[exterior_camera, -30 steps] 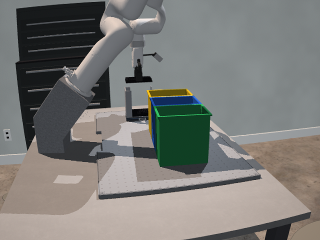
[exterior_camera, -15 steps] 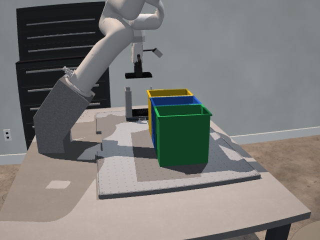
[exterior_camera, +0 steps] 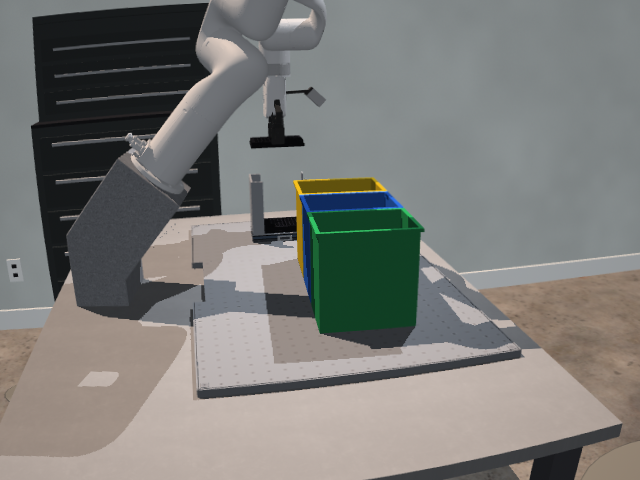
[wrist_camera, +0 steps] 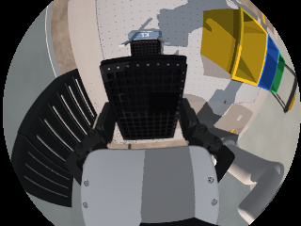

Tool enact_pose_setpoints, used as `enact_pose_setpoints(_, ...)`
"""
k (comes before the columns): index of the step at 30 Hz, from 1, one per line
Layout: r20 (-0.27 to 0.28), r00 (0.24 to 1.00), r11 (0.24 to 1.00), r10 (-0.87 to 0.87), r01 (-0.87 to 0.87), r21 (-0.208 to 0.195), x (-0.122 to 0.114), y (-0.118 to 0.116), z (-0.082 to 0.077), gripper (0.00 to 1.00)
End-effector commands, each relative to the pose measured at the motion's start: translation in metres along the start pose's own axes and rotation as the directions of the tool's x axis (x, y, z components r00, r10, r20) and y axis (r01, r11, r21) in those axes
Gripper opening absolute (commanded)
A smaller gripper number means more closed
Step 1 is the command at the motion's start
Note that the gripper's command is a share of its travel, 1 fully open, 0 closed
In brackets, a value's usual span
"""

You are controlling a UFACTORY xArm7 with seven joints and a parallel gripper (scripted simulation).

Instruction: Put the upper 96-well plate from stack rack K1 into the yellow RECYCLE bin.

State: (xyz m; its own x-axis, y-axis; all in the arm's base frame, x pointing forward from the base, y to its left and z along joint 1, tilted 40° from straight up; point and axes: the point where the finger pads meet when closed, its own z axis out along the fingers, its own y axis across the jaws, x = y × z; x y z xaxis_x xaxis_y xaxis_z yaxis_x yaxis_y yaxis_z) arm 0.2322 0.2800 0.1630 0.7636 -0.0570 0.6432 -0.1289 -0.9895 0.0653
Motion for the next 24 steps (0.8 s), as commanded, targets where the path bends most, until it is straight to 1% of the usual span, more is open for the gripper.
enact_pose_setpoints(1, -0.001, 1.0, 1.0, 0.0, 0.0, 0.003, 0.001, -0.001, -0.007, 0.0)
enact_pose_setpoints(13, -0.001, 1.0, 1.0, 0.0, 0.0, 0.003, 0.001, -0.001, -0.007, 0.0)
enact_pose_setpoints(14, -0.001, 1.0, 1.0, 0.026, -0.026, 0.003, 0.002, 0.002, -0.006, 0.0)
enact_pose_setpoints(19, -0.001, 1.0, 1.0, 0.026, -0.026, 0.003, 0.009, 0.017, -0.005, 0.0)
enact_pose_setpoints(21, -0.001, 1.0, 1.0, 0.026, -0.026, 0.003, 0.009, 0.017, -0.005, 0.0)
enact_pose_setpoints(24, -0.001, 1.0, 1.0, 0.026, -0.026, 0.003, 0.013, 0.026, -0.005, 0.0)
